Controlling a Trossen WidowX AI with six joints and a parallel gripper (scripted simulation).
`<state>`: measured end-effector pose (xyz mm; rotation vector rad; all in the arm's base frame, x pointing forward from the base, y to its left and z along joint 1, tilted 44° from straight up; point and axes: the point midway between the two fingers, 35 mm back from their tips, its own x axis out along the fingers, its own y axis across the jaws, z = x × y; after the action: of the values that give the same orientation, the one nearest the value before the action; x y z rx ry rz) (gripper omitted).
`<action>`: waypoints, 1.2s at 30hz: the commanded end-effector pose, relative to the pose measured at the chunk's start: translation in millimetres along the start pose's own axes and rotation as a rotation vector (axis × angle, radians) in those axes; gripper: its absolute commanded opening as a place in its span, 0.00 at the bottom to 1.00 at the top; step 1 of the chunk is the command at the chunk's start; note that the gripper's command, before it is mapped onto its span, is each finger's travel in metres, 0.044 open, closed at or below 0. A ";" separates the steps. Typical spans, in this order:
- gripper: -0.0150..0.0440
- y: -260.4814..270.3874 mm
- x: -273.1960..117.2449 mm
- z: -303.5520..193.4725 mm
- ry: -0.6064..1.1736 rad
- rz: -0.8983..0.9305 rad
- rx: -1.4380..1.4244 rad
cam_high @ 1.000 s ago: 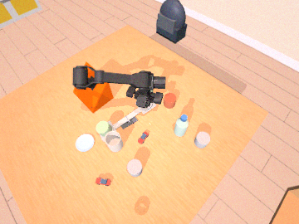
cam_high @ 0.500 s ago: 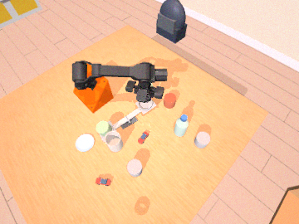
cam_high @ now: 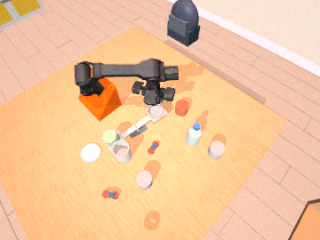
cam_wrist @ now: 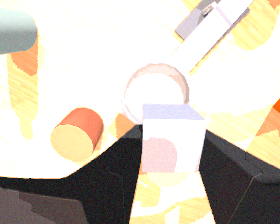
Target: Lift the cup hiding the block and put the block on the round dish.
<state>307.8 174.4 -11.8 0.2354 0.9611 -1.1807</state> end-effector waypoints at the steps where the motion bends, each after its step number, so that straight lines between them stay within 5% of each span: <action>1: 0.25 -2.0 -0.2 19.5 0.019 0.009 -0.002; 36: 0.25 -82.5 40.4 192.3 0.078 0.096 -0.030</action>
<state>340.8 10.0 91.2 0.3151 1.0272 -1.0896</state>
